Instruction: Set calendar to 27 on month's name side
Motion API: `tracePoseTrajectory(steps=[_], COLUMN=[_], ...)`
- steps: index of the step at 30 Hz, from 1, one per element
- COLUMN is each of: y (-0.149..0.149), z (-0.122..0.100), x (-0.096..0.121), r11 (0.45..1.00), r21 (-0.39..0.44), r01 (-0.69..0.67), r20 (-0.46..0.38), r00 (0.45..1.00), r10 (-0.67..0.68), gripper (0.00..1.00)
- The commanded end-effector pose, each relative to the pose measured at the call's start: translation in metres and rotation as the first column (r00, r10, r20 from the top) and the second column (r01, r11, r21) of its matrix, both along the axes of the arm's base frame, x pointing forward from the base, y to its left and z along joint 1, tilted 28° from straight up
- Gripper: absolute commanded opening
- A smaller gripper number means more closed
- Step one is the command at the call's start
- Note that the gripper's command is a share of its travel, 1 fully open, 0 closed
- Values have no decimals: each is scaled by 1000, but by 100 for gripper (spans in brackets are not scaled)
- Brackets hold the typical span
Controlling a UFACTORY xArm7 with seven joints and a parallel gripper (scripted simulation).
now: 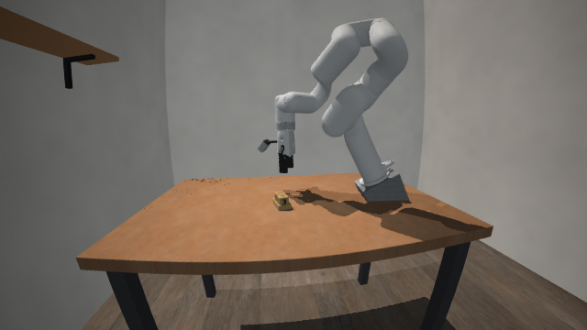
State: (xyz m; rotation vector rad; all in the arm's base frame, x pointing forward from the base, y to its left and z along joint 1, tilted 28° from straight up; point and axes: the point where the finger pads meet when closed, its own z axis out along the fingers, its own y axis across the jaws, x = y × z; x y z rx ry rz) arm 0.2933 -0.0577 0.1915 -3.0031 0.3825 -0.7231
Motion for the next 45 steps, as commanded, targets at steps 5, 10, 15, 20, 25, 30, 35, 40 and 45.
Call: tracePoseTrajectory(steps=[5,10,15,20,25,30,35,40,45], y=[8,12,16,20,24,27,31,35,39], z=[1,1,1,1,1,1,2,2,2], x=[1,1,1,1,2,2,2,2,2], r11=[961,904,841,756,649,556,421,278,159], r21=[-120,-182,-228,-272,-312,-337,-362,-377,-383], r01=[-250,-386,-491,-595,-694,-760,-831,-883,-910], r20=[-33,-65,-98,-138,-186,-225,-281,-338,-385], r00=[968,922,871,802,714,639,528,411,313], r10=[248,381,482,582,675,736,801,846,868], gripper=[100,100,100,100,100,100,100,100,100])
